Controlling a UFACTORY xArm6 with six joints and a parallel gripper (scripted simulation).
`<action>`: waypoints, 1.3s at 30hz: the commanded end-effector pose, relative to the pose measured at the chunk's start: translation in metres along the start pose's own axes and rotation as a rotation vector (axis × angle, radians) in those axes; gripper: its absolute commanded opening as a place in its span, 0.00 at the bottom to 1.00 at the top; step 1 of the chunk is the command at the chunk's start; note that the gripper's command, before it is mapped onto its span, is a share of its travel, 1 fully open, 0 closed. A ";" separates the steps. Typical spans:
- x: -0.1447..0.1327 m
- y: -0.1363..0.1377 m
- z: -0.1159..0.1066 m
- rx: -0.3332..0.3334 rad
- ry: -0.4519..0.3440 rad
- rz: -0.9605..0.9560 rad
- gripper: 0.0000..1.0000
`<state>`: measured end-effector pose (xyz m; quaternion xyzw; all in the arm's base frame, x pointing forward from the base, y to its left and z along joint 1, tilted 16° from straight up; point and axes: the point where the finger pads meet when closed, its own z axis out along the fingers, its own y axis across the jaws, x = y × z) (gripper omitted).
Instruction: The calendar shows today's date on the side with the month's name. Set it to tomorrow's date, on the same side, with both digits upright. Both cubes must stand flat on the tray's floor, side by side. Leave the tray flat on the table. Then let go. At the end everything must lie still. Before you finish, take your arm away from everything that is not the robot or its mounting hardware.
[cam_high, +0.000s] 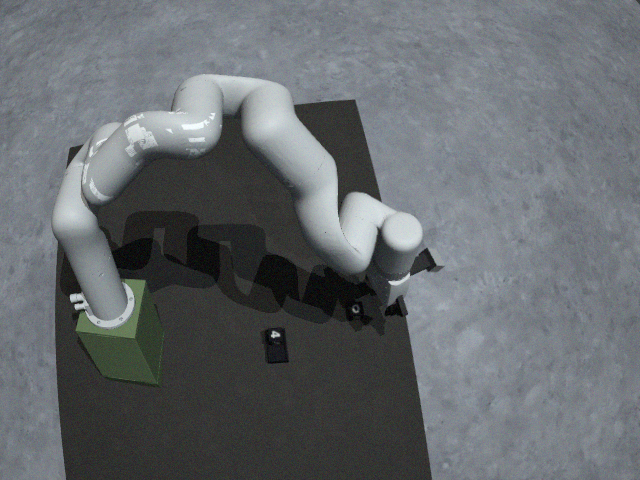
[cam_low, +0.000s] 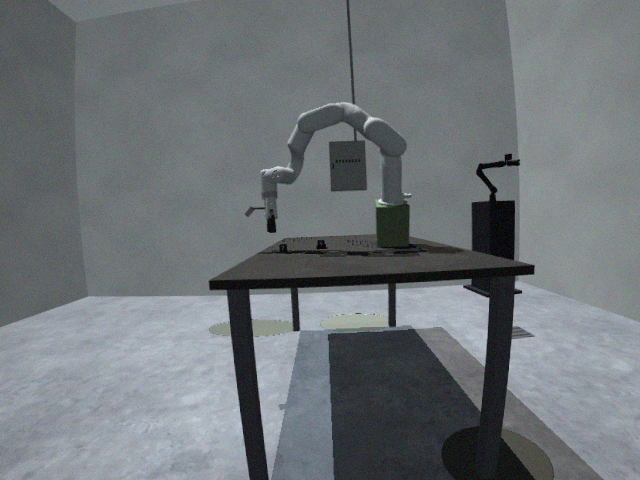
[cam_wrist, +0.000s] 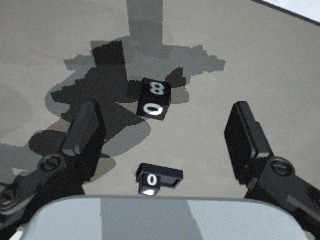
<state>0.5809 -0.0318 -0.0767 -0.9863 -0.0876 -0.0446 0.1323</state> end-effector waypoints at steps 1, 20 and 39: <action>0.000 0.000 -0.002 0.002 0.010 -0.171 1.00; -0.006 -0.002 -0.003 0.000 0.011 -0.771 1.00; -0.013 -0.004 -0.004 -0.004 0.012 -1.387 1.00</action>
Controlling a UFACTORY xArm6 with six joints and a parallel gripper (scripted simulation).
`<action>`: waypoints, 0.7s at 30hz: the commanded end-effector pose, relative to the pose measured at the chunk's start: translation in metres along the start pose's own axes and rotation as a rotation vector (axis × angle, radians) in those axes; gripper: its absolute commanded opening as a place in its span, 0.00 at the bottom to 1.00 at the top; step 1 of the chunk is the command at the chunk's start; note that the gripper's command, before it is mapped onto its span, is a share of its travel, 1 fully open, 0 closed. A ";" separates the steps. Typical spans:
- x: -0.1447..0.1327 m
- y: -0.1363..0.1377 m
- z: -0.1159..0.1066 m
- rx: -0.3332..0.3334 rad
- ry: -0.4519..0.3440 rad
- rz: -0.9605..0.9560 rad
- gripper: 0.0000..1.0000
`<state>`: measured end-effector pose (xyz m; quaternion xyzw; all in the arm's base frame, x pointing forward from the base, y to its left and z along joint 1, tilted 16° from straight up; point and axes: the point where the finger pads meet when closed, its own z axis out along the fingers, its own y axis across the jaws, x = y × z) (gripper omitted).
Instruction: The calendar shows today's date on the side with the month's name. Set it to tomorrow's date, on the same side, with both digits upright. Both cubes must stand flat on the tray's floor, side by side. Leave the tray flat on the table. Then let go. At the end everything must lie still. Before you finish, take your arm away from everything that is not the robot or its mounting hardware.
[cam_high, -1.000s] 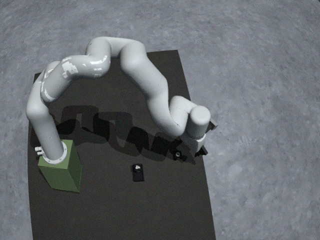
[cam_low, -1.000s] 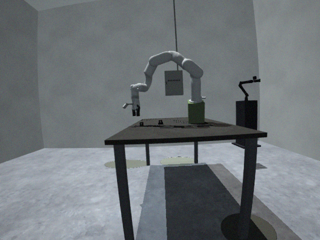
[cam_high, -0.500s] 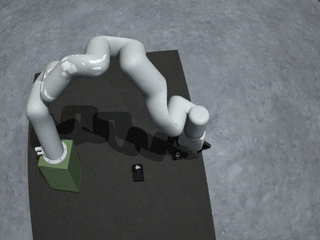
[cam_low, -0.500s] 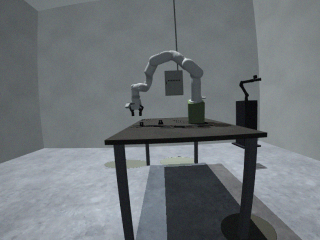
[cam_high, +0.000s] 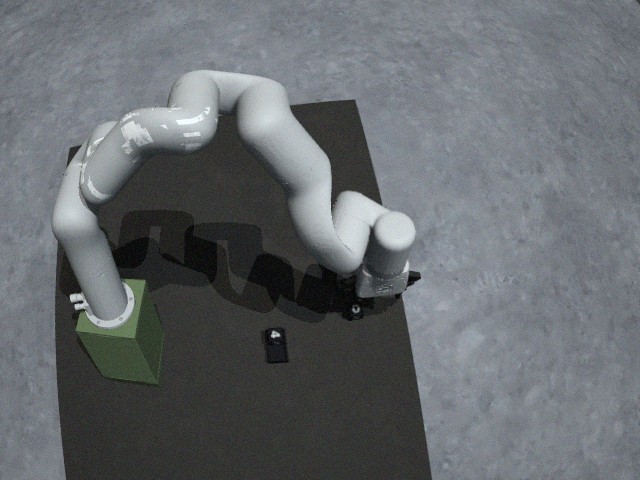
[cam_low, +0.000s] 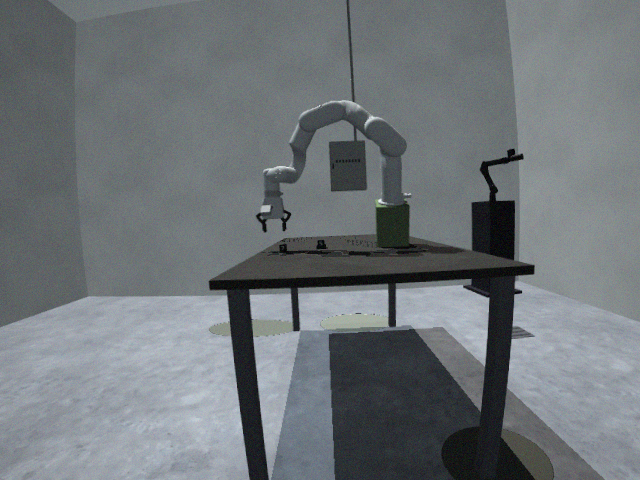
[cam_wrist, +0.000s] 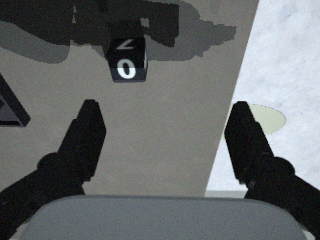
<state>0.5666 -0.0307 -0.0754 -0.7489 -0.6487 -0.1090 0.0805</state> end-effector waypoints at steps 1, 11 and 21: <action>0.000 0.000 -0.002 -0.015 0.014 -0.174 1.00; 0.000 -0.003 -0.003 -0.017 0.012 -0.458 1.00; -0.001 -0.008 -0.003 -0.019 0.009 -0.824 1.00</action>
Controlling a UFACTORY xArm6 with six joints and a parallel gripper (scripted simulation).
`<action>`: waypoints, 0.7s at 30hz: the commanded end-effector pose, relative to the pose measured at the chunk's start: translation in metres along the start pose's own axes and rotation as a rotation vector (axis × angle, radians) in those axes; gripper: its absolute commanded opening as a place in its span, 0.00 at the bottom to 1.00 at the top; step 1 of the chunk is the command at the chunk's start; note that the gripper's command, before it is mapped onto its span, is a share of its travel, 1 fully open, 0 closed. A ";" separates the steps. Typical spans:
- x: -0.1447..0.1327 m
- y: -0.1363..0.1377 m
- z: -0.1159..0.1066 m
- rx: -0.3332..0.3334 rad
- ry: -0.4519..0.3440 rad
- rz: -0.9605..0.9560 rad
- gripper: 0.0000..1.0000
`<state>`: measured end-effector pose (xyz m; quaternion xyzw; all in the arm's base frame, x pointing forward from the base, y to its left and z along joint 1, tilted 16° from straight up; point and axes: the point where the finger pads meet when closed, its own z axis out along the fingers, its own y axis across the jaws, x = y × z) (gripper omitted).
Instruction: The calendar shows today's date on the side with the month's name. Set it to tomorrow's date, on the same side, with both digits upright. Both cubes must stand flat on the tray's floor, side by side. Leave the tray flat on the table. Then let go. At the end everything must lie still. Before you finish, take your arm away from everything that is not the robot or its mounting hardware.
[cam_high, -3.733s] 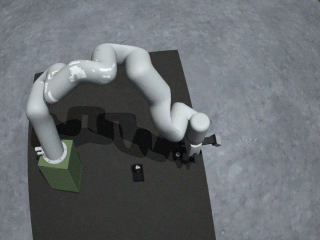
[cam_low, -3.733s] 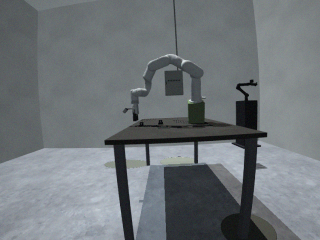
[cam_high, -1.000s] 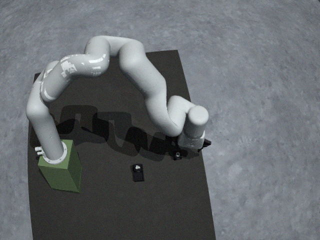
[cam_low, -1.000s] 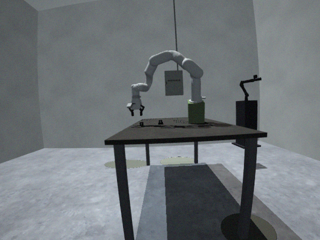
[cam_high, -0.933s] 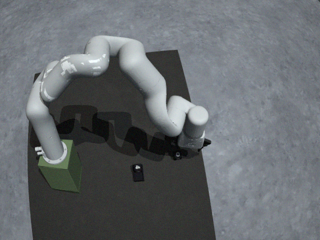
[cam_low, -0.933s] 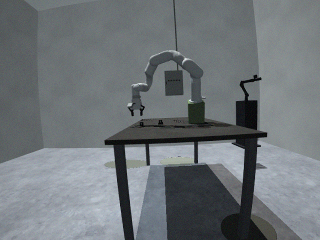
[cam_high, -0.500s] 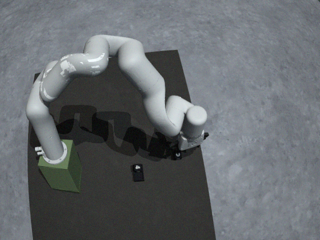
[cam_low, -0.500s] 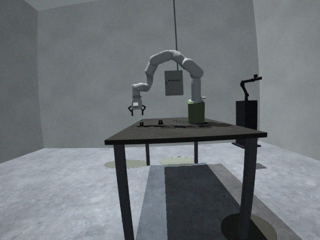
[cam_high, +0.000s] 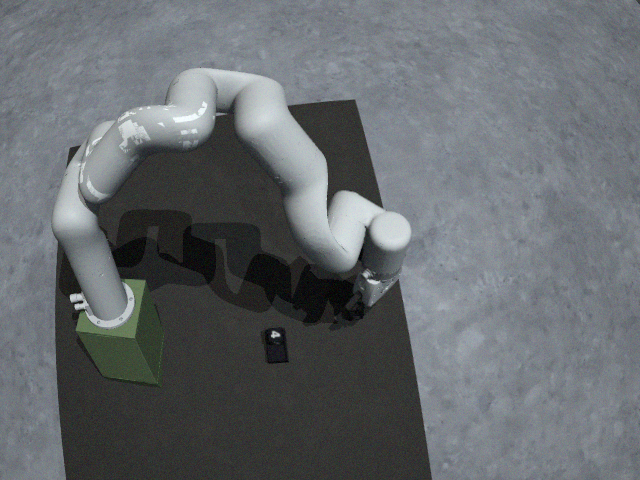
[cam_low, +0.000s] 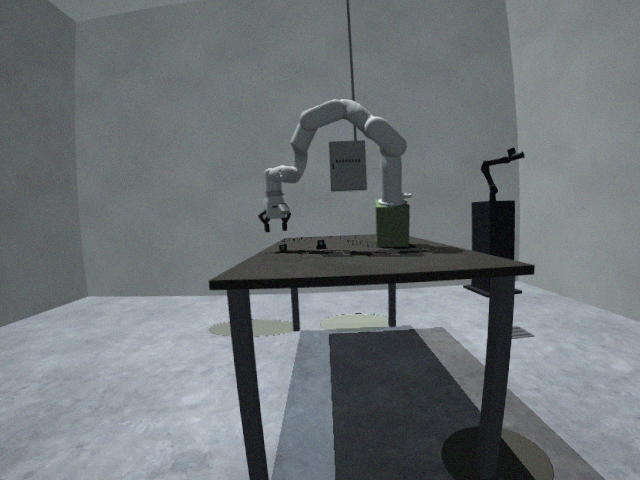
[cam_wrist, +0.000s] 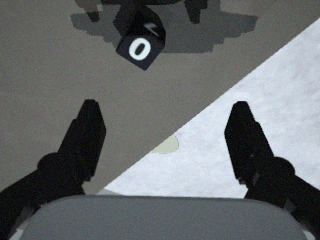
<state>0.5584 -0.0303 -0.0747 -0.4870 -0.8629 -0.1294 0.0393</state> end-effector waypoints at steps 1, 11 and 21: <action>0.000 0.000 -0.002 -0.021 0.002 -0.138 1.00; 0.002 -0.003 -0.003 -0.021 -0.002 -0.481 1.00; 0.005 -0.007 -0.003 -0.021 -0.005 -0.811 1.00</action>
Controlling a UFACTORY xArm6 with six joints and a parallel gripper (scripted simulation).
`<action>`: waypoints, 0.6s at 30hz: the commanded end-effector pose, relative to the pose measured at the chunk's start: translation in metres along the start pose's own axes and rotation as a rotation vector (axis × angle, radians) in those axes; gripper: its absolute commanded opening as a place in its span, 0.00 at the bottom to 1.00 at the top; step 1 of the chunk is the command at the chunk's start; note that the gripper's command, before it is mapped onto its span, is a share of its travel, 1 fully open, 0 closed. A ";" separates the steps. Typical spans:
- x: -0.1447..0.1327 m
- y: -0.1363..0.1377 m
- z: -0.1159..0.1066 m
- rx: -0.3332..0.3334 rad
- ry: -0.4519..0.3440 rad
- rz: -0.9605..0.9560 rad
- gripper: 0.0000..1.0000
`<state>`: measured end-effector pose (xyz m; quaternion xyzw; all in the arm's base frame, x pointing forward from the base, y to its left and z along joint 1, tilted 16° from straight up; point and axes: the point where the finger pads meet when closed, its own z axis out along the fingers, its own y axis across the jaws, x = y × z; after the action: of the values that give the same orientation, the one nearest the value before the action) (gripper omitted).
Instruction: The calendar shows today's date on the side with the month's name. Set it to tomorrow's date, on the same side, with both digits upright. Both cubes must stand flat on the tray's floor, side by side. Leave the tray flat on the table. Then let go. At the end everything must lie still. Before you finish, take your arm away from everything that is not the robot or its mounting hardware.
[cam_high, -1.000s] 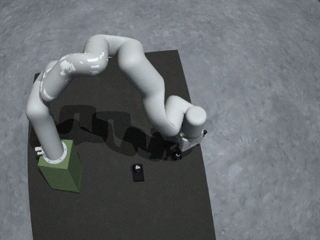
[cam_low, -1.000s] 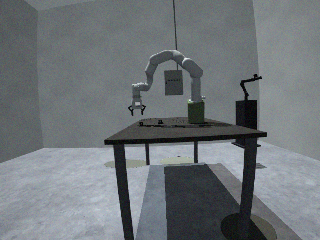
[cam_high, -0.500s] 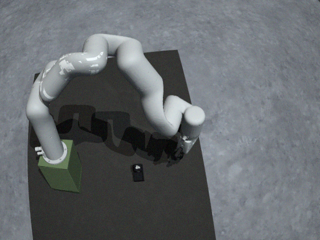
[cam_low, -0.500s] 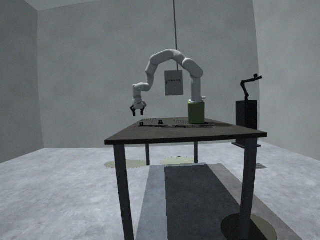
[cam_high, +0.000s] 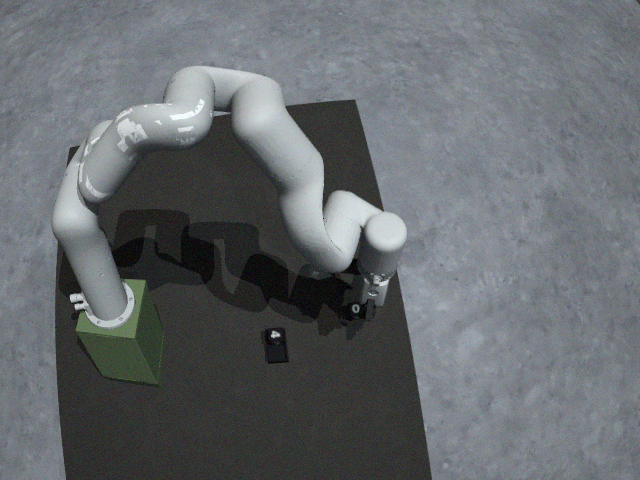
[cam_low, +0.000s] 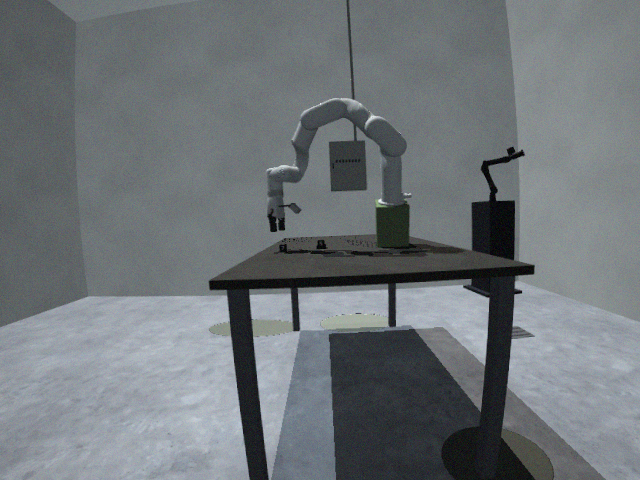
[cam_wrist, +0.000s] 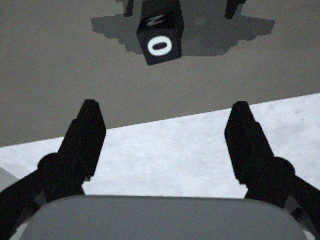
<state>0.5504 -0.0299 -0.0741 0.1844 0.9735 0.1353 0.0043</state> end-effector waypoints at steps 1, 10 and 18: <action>0.000 0.000 -0.002 -0.017 -0.012 -0.174 1.00; 0.004 -0.001 -0.002 -0.015 -0.014 -0.479 1.00; 0.006 -0.002 -0.003 -0.013 -0.016 -0.701 1.00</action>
<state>0.5435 -0.0297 -0.0735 -0.0916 0.9865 0.1290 0.0416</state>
